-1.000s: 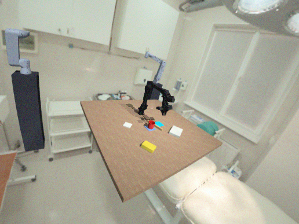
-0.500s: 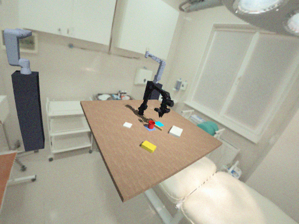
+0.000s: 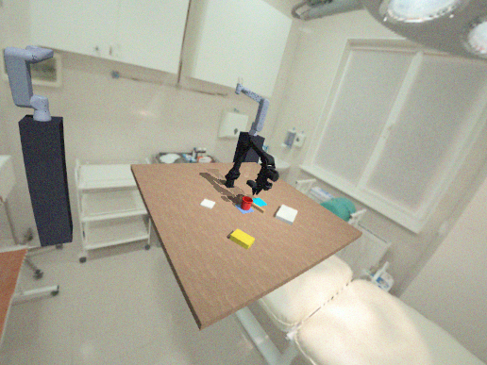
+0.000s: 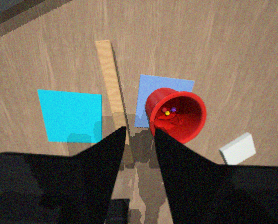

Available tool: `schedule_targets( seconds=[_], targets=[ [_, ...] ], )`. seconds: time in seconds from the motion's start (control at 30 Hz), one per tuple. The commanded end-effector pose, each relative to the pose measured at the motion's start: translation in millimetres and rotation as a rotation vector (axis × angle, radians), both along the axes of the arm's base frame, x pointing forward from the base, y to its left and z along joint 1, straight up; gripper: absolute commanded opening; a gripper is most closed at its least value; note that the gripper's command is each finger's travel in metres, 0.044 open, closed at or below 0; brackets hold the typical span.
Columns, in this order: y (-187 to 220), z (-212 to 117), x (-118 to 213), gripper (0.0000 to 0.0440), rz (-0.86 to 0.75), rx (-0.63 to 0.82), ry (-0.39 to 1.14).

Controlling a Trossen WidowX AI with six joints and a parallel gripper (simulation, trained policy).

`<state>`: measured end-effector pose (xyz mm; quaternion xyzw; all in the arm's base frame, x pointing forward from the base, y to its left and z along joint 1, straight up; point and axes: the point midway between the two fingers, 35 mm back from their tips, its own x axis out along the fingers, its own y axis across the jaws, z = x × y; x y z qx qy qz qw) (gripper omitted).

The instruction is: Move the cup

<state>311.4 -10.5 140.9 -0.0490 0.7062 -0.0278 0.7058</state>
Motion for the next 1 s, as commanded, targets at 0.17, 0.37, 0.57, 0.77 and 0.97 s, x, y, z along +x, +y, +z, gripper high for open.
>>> schedule_targets(
  seconds=[0.17,0.37,0.57,0.77,0.97],
  targets=[
    [-12.7,-22.4,-3.4,0.0152,0.034,-0.007,0.045],
    [-18.9,-43.1,-5.8,0.0159,0.069,-0.002,0.075],
    [-22.1,-66.2,-8.2,0.0163,0.126,0.012,0.101],
    [-24.8,-82.0,-10.4,0.0067,0.211,0.023,0.118],
    [-25.9,-78.4,-13.0,0.0001,0.286,0.033,0.125]
  ],
)
